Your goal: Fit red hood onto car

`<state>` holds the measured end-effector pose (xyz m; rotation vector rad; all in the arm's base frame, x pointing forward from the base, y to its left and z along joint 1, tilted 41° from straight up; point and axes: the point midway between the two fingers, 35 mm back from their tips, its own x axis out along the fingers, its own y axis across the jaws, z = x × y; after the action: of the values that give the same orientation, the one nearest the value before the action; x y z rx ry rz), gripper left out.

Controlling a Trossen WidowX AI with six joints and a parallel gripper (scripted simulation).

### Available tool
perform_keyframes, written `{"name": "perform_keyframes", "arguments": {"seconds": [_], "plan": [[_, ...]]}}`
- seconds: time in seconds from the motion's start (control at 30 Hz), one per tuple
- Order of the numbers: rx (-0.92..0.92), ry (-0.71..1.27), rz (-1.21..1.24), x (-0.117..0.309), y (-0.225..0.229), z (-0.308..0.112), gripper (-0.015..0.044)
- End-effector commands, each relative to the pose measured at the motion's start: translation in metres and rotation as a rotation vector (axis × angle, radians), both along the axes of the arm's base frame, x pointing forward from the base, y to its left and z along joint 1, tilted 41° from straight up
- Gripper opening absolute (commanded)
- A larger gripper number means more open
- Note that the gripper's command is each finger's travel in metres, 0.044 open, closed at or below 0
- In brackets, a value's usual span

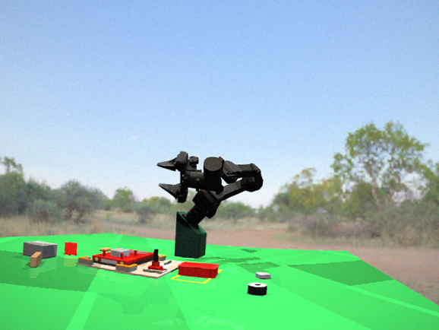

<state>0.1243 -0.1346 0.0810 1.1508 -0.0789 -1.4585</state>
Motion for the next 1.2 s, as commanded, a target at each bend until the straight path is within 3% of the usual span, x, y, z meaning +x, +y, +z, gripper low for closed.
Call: {"name": "perform_keyframes", "arguments": {"seconds": [0.0,0.67,1.17], "plan": [[0.006,0.002,0.005,0.001,0.001,0.0,0.044],[0.795,0.245,0.594,0.112,0.127,-0.014,0.044],[1.422,0.301,0.909,0.173,0.236,-0.004,0.044]]}}
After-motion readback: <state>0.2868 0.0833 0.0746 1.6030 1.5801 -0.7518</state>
